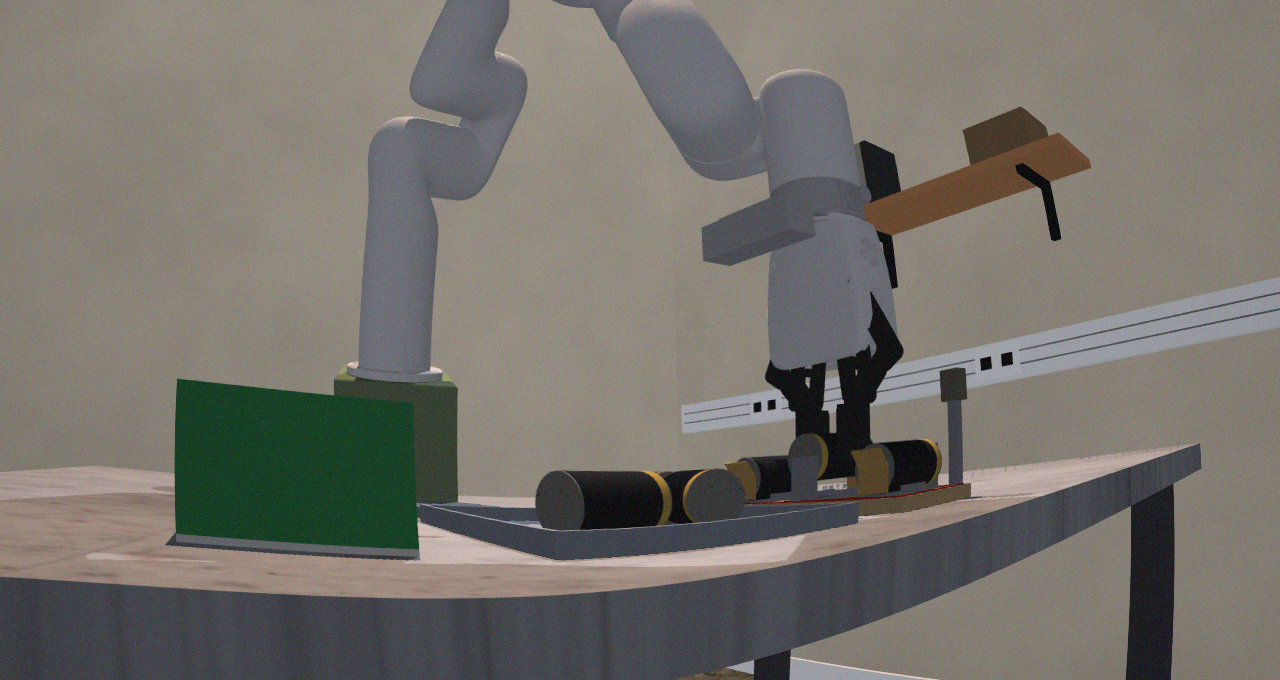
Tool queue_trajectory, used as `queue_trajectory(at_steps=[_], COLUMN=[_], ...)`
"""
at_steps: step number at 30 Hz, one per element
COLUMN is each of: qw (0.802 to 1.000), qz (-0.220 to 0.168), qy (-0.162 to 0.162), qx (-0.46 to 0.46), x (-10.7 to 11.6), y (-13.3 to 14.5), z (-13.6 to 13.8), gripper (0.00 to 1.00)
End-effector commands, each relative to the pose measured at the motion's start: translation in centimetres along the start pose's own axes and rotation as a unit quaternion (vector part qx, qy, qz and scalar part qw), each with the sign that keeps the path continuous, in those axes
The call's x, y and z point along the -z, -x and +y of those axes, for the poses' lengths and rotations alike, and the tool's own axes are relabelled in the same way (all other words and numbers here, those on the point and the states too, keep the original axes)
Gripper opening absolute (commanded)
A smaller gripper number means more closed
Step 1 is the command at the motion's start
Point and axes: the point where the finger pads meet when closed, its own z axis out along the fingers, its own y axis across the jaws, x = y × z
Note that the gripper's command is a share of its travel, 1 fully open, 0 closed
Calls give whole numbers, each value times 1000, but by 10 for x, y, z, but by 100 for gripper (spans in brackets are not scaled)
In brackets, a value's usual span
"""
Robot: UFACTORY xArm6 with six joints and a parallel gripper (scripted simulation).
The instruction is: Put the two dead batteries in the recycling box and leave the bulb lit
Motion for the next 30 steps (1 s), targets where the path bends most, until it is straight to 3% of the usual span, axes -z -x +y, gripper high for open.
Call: queue_trajectory(at_steps=[1,23,24,30], qw=[1000,1000,1000,1000], qz=[-1,-1,-1,-1], qy=[-2,-2,-2,-2], qx=[0,0,0,0], x=[-4,-11,-11,-11], y=[1,1,1,1], z=[-2,-2,-2,-2], gripper=[28,28,51,51])
